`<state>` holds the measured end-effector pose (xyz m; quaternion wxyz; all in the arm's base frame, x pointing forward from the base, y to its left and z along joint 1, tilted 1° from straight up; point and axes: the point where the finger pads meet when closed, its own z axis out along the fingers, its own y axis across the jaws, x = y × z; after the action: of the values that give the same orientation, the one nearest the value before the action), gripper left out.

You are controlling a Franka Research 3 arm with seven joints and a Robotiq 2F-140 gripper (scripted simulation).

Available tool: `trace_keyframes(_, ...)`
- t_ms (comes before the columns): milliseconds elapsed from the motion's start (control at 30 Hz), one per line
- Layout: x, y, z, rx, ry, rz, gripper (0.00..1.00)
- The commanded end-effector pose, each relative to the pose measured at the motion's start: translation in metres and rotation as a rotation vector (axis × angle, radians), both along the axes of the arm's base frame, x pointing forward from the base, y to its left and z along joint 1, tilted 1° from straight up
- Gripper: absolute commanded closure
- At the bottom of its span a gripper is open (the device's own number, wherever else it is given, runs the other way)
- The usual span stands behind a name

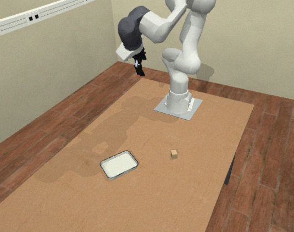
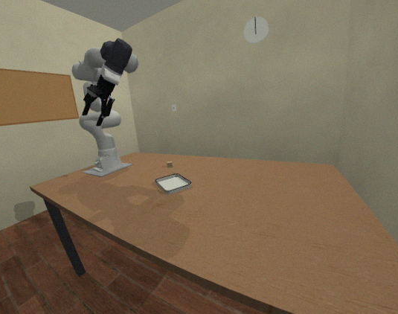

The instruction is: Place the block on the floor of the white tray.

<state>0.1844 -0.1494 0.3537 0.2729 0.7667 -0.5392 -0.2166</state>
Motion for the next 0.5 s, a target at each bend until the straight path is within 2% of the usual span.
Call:
trace_keyframes(0, 0.05, 0.014, -0.042, 0.142, -0.049, 0.235, 0.61)
trace_keyframes(100, 0.074, 0.029, -0.064, 0.203, -0.066, 0.348, 0.61)
trace_keyframes(133, 0.084, 0.042, -0.075, 0.219, -0.066, 0.388, 0.61)
trace_keyframes(200, 0.1, 0.047, -0.088, 0.259, -0.08, 0.456, 0.61)
trace_keyframes(300, 0.1, 0.047, -0.088, 0.279, -0.089, 0.489, 0.61)
trace_keyframes(333, 0.124, 0.07, -0.112, 0.319, -0.097, 0.576, 0.61)
trace_keyframes(400, 0.125, 0.071, -0.113, 0.354, -0.112, 0.633, 0.61)
trace_keyframes(433, 0.139, 0.092, -0.13, 0.364, -0.111, 0.671, 0.61)
trace_keyframes(467, 0.146, 0.097, -0.136, 0.381, -0.117, 0.702, 0.61)
